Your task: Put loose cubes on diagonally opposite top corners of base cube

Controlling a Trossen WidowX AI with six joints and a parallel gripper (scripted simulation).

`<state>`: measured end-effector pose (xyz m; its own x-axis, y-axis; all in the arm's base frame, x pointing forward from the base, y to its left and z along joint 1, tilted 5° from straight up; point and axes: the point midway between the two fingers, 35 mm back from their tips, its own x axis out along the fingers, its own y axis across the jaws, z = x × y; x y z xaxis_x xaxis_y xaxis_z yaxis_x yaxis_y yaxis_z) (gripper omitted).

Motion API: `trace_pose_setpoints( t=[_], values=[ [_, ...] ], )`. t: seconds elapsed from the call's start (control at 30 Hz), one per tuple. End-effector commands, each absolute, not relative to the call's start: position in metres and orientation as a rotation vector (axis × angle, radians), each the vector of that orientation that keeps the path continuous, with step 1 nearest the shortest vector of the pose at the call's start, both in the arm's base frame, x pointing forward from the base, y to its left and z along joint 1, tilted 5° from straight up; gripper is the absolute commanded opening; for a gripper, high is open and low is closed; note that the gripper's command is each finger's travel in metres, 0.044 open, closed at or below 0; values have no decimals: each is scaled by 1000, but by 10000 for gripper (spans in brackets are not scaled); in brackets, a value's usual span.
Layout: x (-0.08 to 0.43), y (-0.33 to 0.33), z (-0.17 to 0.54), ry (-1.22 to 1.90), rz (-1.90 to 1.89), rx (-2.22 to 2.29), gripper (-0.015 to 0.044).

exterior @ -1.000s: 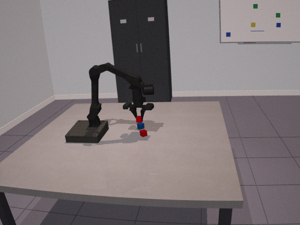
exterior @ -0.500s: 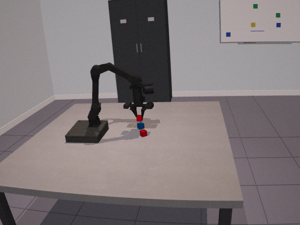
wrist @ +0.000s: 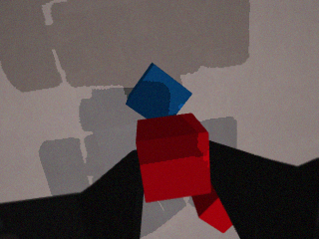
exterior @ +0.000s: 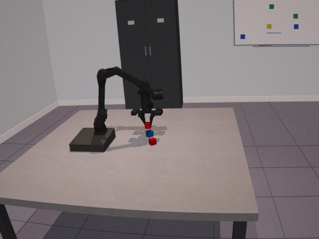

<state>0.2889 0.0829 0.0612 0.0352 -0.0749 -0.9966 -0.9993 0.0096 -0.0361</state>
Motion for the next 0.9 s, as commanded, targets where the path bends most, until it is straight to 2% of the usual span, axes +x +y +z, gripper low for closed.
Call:
trace_pose_setpoints(
  t=[0.0, 0.87],
  values=[
    [289, 83, 59, 1246, 1134, -1272, 105],
    [290, 80, 33, 1247, 1133, -1271, 105]
  ],
)
